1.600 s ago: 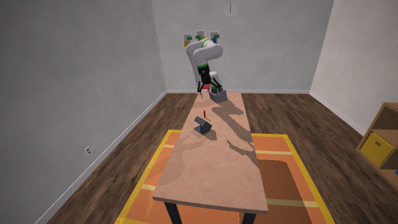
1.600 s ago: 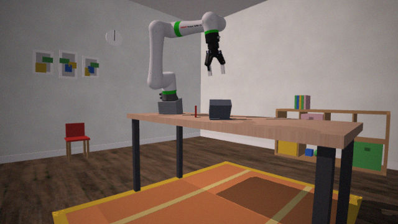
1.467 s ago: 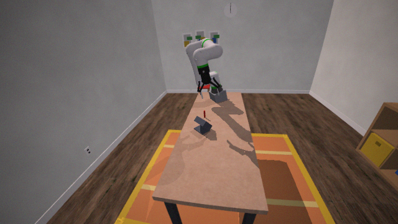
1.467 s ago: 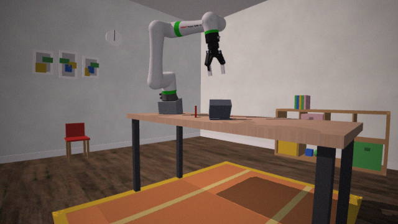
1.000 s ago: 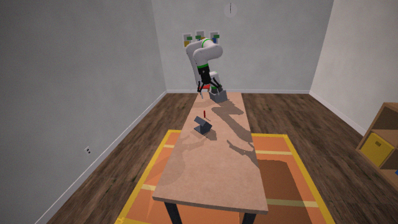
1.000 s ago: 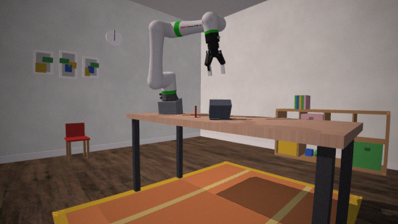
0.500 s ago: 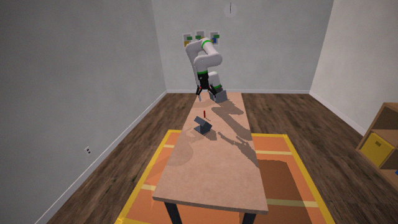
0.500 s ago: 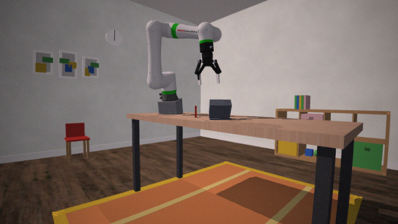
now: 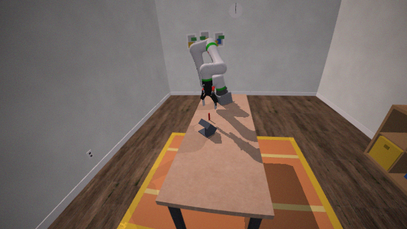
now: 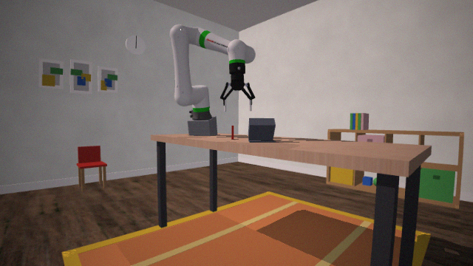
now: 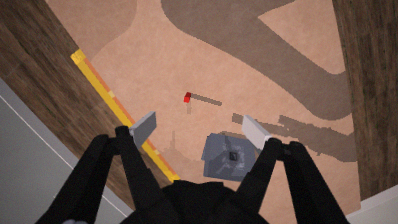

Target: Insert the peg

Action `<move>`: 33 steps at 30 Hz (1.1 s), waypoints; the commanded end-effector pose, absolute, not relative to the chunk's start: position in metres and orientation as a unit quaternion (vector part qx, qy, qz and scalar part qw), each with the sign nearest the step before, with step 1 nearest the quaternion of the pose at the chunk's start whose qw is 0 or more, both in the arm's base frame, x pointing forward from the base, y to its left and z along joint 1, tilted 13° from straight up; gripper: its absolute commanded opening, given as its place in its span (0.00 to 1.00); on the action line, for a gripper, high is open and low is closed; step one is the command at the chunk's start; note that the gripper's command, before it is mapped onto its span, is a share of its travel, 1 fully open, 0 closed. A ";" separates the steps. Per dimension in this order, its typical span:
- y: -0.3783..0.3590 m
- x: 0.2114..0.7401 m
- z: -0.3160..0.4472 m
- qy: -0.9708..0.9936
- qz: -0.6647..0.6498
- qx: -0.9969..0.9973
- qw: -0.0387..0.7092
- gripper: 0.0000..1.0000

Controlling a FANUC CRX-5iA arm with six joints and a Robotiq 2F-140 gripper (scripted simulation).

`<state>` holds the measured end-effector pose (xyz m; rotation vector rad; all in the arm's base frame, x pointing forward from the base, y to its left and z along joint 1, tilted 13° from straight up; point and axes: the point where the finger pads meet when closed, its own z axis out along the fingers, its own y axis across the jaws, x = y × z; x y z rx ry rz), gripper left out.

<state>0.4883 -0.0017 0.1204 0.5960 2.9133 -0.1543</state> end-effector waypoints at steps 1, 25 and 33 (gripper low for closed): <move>-0.016 0.476 0.103 0.964 -0.059 0.242 0.093 1.00; -0.029 0.470 0.066 0.955 -0.063 0.272 0.097 1.00; -0.032 0.472 0.053 0.955 -0.063 0.272 0.097 1.00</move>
